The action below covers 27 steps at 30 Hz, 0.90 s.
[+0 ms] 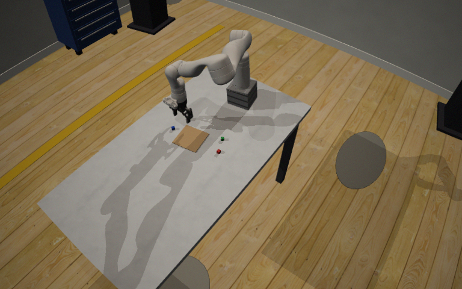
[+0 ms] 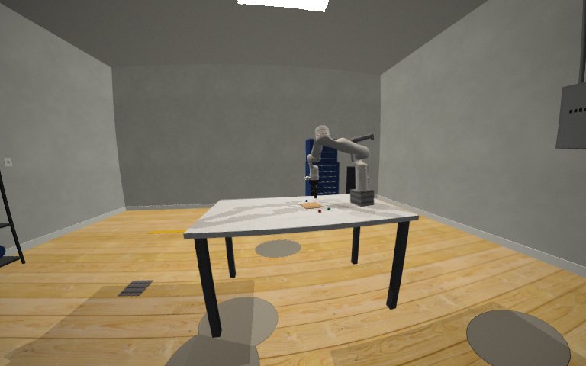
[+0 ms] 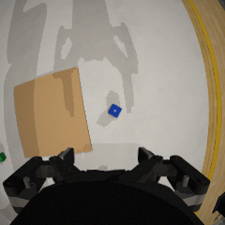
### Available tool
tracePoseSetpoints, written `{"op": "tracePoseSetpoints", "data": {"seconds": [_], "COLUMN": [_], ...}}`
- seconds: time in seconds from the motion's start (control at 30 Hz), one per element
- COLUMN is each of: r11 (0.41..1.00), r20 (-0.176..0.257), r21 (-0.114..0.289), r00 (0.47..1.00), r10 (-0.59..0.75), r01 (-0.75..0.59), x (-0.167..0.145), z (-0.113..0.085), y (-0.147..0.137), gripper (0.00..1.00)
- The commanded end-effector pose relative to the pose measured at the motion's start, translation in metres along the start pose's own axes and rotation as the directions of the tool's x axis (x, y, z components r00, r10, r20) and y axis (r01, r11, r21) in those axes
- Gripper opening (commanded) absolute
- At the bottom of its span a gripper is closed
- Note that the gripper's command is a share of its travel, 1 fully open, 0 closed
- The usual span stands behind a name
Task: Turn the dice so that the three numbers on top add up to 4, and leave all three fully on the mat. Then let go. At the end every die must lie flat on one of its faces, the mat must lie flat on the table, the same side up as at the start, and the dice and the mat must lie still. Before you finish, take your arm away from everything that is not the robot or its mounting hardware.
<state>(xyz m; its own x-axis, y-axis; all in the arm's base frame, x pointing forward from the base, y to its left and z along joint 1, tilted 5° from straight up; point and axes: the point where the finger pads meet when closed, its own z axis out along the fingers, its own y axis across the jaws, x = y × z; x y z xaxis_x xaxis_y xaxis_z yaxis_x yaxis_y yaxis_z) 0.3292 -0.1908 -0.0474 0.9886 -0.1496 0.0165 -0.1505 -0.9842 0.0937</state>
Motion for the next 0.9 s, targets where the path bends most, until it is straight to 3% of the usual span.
{"op": "tracePoseSetpoints", "data": {"seconds": [0.0, 0.4, 0.87], "r11": [1.000, 1.000, 1.000], "r20": [-0.001, -0.001, -0.001], "r21": [0.001, 0.001, 0.001], "r00": [1.000, 1.000, 1.000], "r10": [-0.005, -0.005, -0.005], "r01": [0.005, 0.005, 0.005], "x": [-0.002, -0.018, -0.051], "z": [-0.001, -0.001, -0.001], "y": [-0.008, -0.047, -0.130], "gripper": [1.00, 1.00, 1.00]}}
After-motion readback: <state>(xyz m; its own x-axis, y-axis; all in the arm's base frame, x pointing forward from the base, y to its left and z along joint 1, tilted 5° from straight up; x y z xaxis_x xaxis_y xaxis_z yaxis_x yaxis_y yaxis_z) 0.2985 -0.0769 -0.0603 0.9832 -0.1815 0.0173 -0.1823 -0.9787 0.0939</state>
